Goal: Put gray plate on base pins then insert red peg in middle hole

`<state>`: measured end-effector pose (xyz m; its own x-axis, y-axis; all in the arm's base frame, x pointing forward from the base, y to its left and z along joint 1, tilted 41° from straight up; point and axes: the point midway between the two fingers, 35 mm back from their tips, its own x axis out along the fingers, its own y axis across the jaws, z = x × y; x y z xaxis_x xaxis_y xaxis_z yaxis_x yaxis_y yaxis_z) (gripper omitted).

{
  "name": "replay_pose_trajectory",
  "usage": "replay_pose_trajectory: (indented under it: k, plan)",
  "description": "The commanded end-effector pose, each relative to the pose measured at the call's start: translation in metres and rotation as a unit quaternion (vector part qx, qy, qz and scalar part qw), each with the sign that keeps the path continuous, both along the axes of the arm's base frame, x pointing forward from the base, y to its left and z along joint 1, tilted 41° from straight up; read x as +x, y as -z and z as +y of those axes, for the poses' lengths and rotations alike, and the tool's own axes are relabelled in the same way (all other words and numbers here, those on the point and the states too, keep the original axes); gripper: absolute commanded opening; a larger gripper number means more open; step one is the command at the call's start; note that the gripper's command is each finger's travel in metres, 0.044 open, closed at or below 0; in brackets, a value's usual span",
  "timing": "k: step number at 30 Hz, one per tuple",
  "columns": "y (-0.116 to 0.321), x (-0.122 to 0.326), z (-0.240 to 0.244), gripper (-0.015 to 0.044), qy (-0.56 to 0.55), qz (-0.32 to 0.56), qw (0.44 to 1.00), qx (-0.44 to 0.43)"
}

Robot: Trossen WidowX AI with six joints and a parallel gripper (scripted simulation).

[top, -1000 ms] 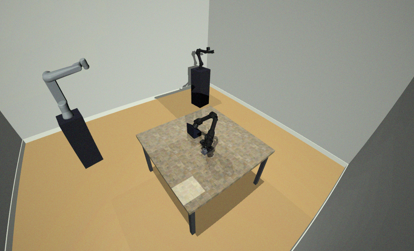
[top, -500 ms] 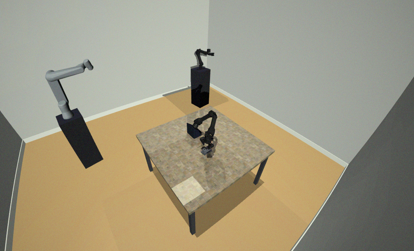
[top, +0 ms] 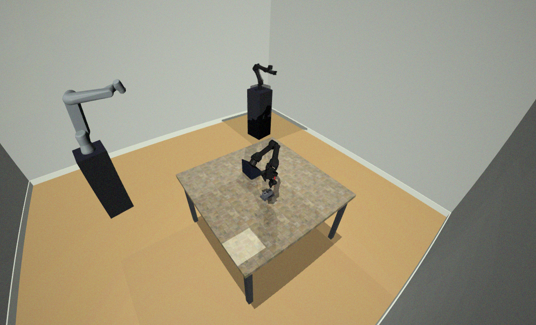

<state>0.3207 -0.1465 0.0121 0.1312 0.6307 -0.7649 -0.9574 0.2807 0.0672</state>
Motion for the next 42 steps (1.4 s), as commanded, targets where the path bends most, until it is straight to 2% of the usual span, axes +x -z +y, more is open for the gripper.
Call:
replay_pose_trajectory:
  k: [1, 6, 12, 25, 38, 42]
  plan:
    - [-0.021, -0.007, 0.021, 0.0440, 0.113, 0.101, 0.988, 0.015]
    - [-0.045, -0.018, 0.048, 0.0440, 0.277, 0.234, 0.931, 0.040]
    - [-0.072, -0.034, 0.080, 0.0440, 0.454, 0.375, 0.805, 0.071]
    - [-0.097, -0.058, 0.120, 0.0440, 0.617, 0.508, 0.592, 0.104]
    - [-0.111, -0.085, 0.151, 0.0440, 0.724, 0.601, 0.316, 0.126]
    - [-0.112, -0.087, 0.152, 0.0440, 0.728, 0.604, 0.298, 0.127]
